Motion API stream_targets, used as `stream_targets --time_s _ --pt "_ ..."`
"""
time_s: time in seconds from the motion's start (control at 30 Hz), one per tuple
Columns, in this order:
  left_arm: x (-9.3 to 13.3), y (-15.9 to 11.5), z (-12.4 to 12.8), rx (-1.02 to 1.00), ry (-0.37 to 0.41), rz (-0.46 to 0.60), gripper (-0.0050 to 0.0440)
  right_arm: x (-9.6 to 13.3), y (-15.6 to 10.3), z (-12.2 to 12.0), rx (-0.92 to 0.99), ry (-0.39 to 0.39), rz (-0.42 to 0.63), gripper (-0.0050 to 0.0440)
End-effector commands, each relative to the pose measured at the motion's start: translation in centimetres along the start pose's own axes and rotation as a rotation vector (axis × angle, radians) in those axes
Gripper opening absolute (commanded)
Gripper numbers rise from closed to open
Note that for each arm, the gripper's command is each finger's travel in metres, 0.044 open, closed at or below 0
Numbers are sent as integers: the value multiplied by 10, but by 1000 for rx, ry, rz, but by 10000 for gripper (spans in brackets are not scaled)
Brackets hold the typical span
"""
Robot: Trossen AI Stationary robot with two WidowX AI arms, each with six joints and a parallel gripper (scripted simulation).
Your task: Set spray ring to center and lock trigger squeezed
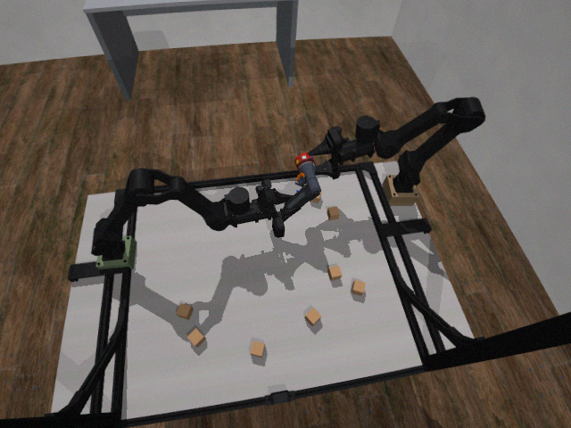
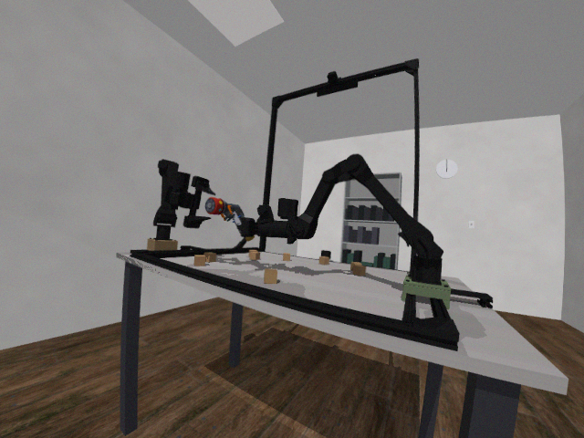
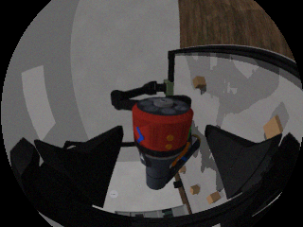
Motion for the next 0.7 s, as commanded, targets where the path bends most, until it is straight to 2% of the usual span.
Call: stream_targets --time_s 0.0,0.67 --pt "-1 7 1 -5 2 -23 0 -8 1 5 -1 7 -3 400" --pt "-1 7 1 -5 2 -23 0 -37 0 8 -1 7 -3 400"
Point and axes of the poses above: on each arm, the point midway between the two fingers, 35 mm back from their tips, its own x axis back along the fingers, its own z axis across the jaws, y = z × x, the point moved 1 cm from there along x, back along the fingers, and after that the axes turned 4 degrees about -x, right-handed, at the moved point
